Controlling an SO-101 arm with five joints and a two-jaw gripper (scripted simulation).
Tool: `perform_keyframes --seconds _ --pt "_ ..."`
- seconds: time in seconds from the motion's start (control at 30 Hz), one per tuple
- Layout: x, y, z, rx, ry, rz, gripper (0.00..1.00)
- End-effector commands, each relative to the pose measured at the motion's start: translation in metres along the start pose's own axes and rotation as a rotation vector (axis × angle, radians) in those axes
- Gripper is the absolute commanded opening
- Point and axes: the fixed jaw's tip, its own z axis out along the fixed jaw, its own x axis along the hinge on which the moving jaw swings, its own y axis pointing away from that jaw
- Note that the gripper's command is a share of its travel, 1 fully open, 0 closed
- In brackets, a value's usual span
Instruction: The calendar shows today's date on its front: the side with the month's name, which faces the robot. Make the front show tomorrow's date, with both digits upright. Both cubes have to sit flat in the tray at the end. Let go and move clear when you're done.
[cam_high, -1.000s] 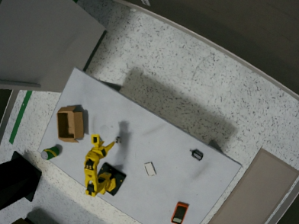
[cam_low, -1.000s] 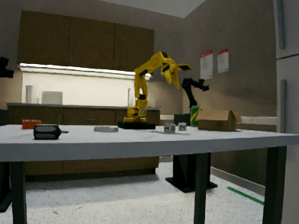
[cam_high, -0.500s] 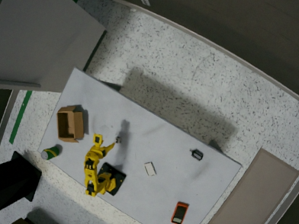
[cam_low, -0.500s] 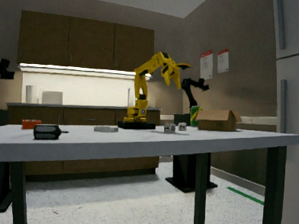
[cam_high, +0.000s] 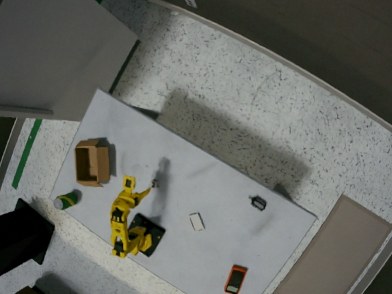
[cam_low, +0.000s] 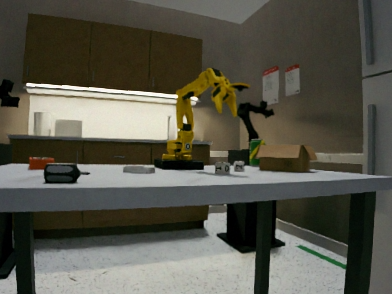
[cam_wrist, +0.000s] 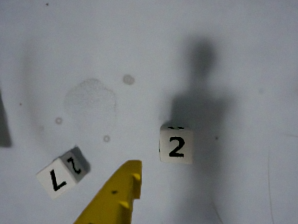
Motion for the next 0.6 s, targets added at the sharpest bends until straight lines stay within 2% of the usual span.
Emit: perform_keyframes --seconds 0.0,0.3,0.43,0.57 --pt "0.006 0.002 0.008 -0.003 0.041 0.006 0.35" --pt "0.007 0.002 0.011 -0.003 0.059 0.006 0.35" --pt "0.014 0.001 0.023 -0.001 0.122 0.006 0.35" --pt "0.027 0.001 0.042 0.002 0.229 0.006 0.35"
